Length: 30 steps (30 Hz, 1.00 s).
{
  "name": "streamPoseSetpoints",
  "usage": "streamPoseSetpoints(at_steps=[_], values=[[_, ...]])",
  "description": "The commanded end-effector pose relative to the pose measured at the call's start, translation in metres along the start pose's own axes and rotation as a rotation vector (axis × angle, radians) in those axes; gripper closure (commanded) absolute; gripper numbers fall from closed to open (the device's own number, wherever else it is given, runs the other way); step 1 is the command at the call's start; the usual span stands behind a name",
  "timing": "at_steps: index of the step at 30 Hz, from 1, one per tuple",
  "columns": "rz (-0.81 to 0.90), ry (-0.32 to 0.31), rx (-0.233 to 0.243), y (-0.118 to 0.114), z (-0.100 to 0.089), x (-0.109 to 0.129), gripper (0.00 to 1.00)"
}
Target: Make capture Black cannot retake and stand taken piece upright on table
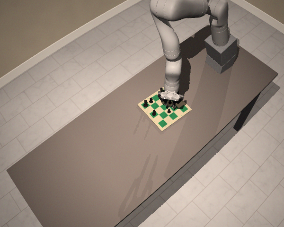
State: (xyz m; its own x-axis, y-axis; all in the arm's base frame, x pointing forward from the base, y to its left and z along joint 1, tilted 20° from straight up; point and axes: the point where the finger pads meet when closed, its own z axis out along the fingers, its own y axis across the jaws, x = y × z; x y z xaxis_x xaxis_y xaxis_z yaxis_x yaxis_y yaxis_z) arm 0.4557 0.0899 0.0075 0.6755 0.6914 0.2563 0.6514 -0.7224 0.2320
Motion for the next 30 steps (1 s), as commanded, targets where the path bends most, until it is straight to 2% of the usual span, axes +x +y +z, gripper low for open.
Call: streamPoseSetpoints(at_steps=[1,18,30], values=[[0.009,-0.007,0.002,0.002,0.007,-0.005,0.66],[0.009,-0.007,0.002,0.001,0.03,-0.005,0.66],[0.009,-0.007,0.002,0.001,0.035,-0.006,0.66]])
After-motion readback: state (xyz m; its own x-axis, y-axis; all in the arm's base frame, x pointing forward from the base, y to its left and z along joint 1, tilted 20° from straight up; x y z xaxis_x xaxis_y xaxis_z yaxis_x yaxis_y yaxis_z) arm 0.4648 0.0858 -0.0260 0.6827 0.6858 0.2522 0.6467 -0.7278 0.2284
